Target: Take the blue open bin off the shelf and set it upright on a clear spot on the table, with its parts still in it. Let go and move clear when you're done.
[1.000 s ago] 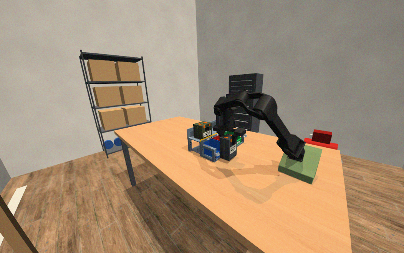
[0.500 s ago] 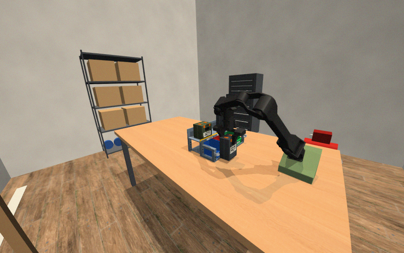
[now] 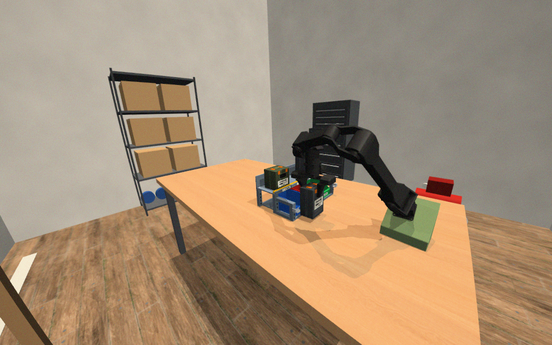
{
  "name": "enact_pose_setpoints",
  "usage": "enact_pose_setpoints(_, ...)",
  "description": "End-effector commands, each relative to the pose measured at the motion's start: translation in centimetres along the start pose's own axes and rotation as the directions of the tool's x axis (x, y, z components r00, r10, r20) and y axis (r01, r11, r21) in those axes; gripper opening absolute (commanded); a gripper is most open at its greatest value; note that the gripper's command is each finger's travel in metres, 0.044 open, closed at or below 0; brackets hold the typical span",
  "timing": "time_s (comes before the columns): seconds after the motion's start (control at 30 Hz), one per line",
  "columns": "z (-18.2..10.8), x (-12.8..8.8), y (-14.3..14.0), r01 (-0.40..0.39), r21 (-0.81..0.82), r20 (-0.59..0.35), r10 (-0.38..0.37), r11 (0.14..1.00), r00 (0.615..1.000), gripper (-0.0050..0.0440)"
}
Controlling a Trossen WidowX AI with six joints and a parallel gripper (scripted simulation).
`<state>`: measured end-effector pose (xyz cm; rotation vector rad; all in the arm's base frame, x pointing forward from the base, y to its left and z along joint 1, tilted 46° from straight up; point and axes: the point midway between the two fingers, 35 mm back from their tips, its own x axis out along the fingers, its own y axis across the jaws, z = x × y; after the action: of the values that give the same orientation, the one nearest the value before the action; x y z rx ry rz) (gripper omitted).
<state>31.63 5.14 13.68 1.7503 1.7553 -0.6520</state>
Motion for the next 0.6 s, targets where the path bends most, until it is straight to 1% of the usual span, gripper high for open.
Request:
enact_pose_setpoints(0.0,-0.25,-0.77,0.17,-0.025,-0.011,0.006,0.025,1.000,1.000,0.0000)
enact_pose_setpoints(0.1,-0.18,-1.28,0.17,-0.040,-0.008,0.009,0.041,0.999,0.999,0.0000)
enact_pose_setpoints(0.5,-0.18,-1.28,0.17,-0.040,-0.008,0.009,0.041,0.999,0.999,0.0000)
enact_pose_setpoints(0.53,-0.28,-0.60,0.16,-0.020,-0.012,0.005,0.020,1.000,1.000,0.0000)
enact_pose_setpoints(0.57,-0.25,-0.77,0.17,-0.025,-0.011,0.006,0.025,1.000,1.000,0.0000)
